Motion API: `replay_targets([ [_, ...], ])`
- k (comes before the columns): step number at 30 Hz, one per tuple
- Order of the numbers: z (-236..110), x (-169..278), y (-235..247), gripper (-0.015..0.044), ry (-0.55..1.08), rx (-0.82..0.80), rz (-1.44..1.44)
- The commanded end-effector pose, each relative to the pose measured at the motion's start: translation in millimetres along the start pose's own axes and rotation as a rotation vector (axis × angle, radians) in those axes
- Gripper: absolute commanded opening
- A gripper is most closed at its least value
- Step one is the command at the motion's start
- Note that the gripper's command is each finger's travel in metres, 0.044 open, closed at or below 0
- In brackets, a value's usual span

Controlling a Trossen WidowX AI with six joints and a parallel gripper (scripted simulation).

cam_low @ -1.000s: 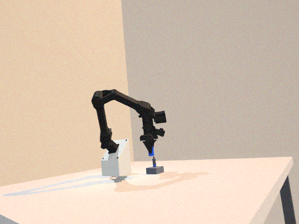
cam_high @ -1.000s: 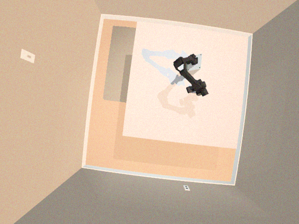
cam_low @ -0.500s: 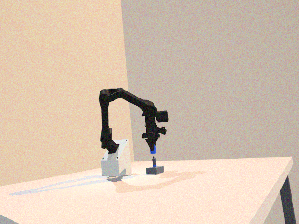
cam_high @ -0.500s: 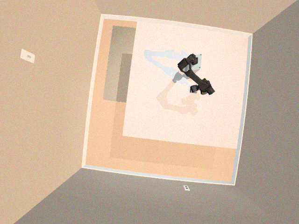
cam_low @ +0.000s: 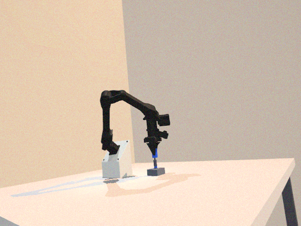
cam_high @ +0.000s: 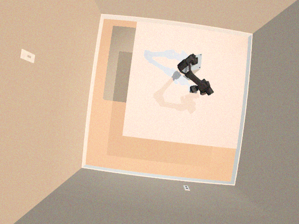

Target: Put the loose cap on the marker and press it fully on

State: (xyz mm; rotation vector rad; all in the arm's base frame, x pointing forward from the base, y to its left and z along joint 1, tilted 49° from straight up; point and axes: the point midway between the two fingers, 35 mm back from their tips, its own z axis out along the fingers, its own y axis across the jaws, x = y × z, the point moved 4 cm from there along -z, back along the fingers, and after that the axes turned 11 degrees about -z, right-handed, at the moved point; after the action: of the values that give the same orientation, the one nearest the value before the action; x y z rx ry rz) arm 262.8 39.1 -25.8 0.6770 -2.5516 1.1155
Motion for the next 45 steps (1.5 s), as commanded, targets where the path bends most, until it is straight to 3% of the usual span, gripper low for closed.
replay_targets([
  [1,7.1,0.4,-0.2,0.0000,0.002,0.004,-0.005],
  [30,41.5,2.1,-0.5,0.0000,0.005,0.007,-0.004],
  [45,41.0,2.1,-0.1,0.0394,0.005,0.002,-0.001],
])
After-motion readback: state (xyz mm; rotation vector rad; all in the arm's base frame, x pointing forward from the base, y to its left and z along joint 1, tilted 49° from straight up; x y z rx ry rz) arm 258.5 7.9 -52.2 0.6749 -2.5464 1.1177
